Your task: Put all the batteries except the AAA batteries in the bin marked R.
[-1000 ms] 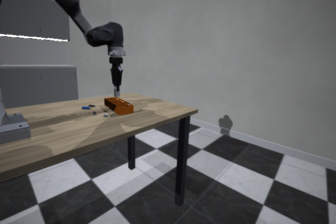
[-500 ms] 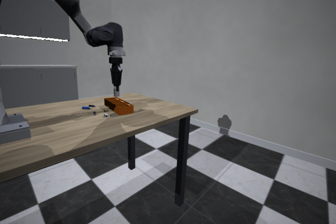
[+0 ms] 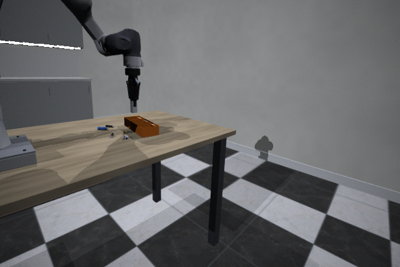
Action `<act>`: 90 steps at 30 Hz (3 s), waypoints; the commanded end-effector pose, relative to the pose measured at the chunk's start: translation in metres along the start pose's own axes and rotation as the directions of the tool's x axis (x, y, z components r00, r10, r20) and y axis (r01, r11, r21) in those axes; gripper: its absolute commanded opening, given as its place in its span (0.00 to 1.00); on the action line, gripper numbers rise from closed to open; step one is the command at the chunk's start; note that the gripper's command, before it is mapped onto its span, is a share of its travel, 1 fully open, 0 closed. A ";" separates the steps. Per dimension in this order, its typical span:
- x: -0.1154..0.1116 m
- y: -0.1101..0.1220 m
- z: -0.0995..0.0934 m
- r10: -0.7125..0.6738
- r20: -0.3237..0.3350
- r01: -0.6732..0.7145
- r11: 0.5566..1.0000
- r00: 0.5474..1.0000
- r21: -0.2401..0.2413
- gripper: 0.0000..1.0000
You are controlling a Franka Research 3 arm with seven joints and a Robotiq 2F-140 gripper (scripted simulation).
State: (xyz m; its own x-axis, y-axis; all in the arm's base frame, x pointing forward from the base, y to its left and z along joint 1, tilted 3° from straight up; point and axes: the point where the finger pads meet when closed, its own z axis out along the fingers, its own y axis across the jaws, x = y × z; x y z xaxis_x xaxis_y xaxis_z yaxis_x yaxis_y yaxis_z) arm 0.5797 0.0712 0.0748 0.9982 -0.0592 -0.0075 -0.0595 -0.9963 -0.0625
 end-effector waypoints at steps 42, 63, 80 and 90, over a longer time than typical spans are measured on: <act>-0.001 -0.009 0.060 0.046 0.006 -0.046 0.999 0.999 -0.007 0.05; -0.001 -0.009 0.060 0.046 0.006 -0.046 0.999 0.999 -0.007 0.05; -0.001 -0.009 0.060 0.046 0.006 -0.046 0.999 0.999 -0.007 0.05; -0.001 -0.009 0.060 0.046 0.006 -0.046 0.999 0.999 -0.007 0.05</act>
State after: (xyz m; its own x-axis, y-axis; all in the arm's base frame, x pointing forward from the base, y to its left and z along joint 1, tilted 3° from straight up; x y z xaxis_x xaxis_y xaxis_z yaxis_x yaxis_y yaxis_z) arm 0.5782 0.0821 0.0152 0.9952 -0.0956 -0.0188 -0.0964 -0.9940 -0.0521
